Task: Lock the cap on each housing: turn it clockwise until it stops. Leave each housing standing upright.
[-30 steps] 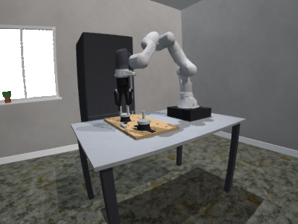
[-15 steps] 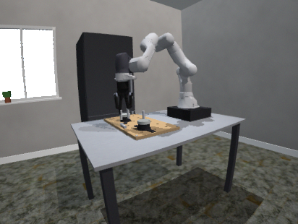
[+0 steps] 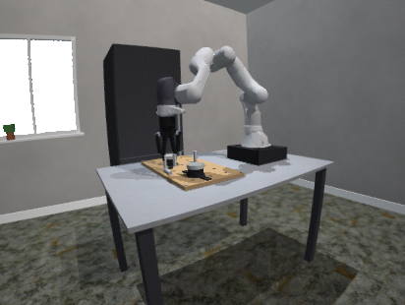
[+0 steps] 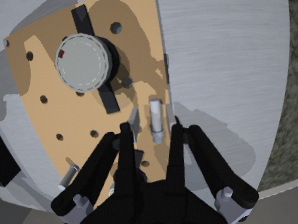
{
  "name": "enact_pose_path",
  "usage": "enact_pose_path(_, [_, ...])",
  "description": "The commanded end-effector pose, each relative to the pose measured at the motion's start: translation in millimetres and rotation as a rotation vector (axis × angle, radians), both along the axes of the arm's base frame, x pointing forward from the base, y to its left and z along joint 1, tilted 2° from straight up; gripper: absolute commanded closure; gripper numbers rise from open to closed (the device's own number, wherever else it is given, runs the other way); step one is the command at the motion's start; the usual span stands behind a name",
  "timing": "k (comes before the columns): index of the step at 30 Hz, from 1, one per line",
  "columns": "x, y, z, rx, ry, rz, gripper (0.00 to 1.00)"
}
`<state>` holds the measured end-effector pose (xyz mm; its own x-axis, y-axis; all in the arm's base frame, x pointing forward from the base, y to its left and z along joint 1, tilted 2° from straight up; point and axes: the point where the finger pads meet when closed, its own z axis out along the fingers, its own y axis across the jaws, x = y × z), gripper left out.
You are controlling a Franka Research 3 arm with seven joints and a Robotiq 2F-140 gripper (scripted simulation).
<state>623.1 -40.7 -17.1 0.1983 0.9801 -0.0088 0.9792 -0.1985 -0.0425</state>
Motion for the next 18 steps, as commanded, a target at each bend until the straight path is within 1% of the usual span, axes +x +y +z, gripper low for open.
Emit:
enact_pose_path(1, [4.1, 0, -3.4, -0.001, -0.012, -0.007, 0.64])
enact_pose_path(18, [3.7, 0, -23.3, -0.001, -0.012, -0.007, 0.64])
